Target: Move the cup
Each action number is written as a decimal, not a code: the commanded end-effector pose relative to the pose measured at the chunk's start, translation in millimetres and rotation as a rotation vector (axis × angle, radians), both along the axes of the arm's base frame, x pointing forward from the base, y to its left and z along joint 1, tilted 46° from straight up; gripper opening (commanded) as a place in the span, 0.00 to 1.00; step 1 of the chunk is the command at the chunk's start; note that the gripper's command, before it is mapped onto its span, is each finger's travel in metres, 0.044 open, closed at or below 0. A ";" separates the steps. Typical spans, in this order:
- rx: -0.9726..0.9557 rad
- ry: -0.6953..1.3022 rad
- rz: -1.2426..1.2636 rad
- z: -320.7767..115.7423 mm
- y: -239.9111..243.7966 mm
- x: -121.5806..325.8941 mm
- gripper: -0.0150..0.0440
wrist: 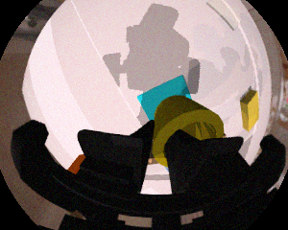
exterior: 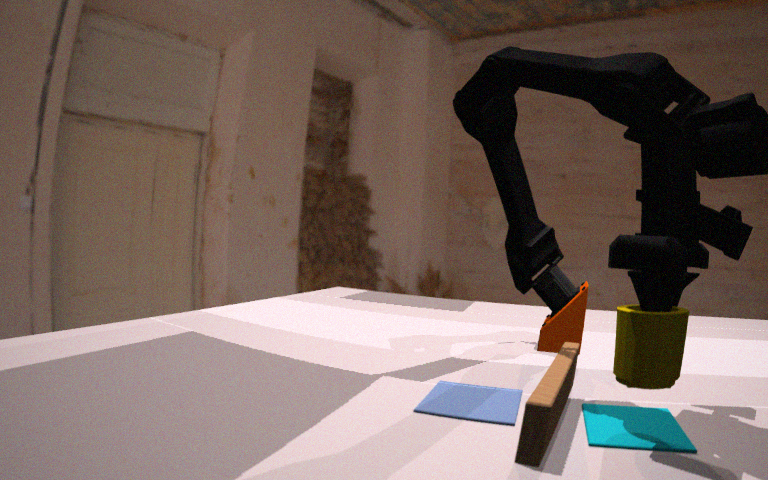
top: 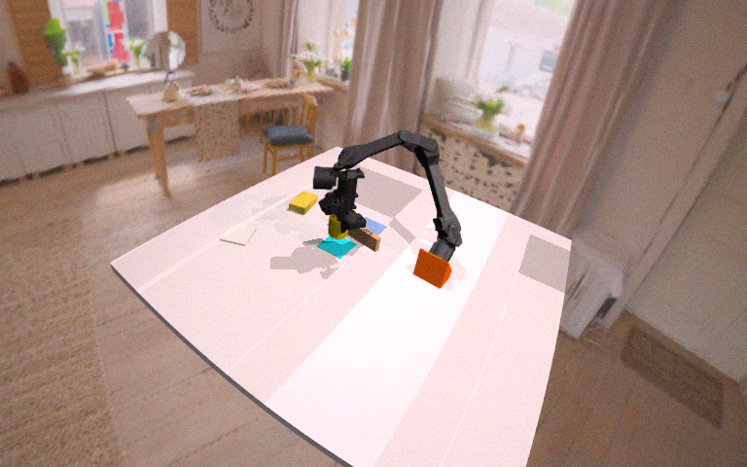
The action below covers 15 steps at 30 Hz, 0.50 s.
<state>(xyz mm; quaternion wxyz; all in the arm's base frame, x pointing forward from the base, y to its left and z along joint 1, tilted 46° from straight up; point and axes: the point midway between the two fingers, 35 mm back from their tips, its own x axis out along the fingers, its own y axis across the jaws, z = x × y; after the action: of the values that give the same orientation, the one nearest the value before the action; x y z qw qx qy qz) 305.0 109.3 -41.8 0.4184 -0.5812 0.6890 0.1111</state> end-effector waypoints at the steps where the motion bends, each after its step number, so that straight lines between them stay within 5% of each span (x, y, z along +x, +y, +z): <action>1: -0.007 0.004 0.006 -4.3 -5.5 0.0 0.25; 15: -0.008 0.004 0.006 -19.0 -20.4 0.3 0.25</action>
<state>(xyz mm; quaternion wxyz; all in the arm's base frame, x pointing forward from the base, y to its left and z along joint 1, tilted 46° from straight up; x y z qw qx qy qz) 305.7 93.6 -57.6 0.4184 -0.5815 0.6889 0.1107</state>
